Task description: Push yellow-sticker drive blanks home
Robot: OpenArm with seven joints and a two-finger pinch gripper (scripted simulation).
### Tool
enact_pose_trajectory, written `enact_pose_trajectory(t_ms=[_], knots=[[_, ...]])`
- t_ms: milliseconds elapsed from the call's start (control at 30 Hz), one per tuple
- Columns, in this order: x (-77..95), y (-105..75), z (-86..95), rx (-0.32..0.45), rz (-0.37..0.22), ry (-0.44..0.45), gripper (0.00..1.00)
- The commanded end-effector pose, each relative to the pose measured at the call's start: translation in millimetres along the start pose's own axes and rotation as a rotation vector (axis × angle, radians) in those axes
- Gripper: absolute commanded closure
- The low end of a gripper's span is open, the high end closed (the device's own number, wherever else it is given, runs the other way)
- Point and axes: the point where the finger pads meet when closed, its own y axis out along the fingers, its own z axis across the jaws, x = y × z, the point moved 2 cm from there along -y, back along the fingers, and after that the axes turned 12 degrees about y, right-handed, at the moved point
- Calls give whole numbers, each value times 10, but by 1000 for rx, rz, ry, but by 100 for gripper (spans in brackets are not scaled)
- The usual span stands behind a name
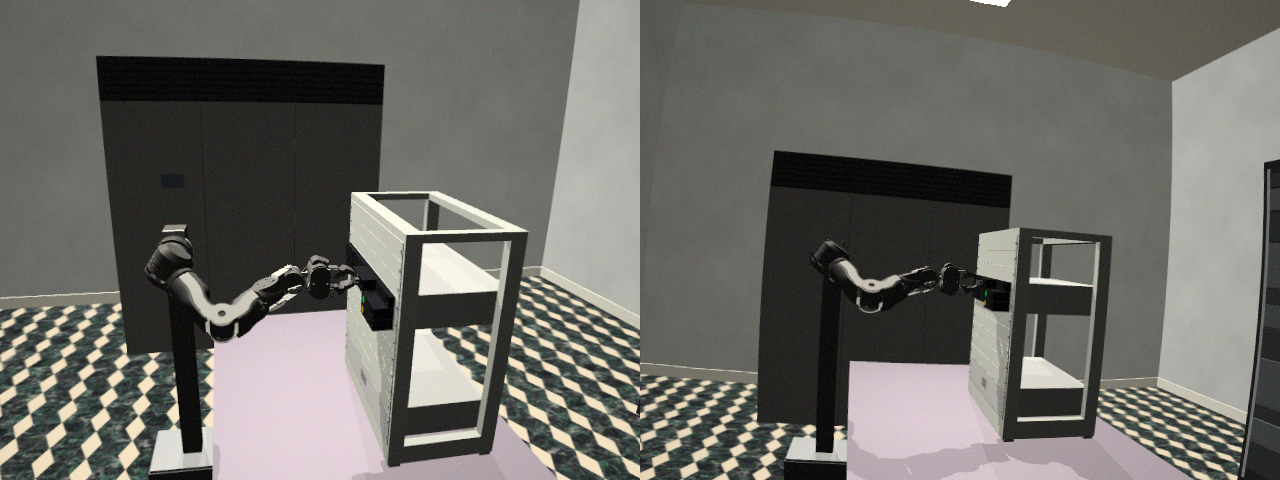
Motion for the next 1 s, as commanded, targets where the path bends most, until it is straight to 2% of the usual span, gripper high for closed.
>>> enact_pose_trajectory(t_ms=[0,300,500,967], knots=[[-17,4,10,4,9,-4,100],[-19,12,11,5,10,-4,100],[-36,104,14,4,9,-4,100],[-46,151,16,4,9,-4,100]])
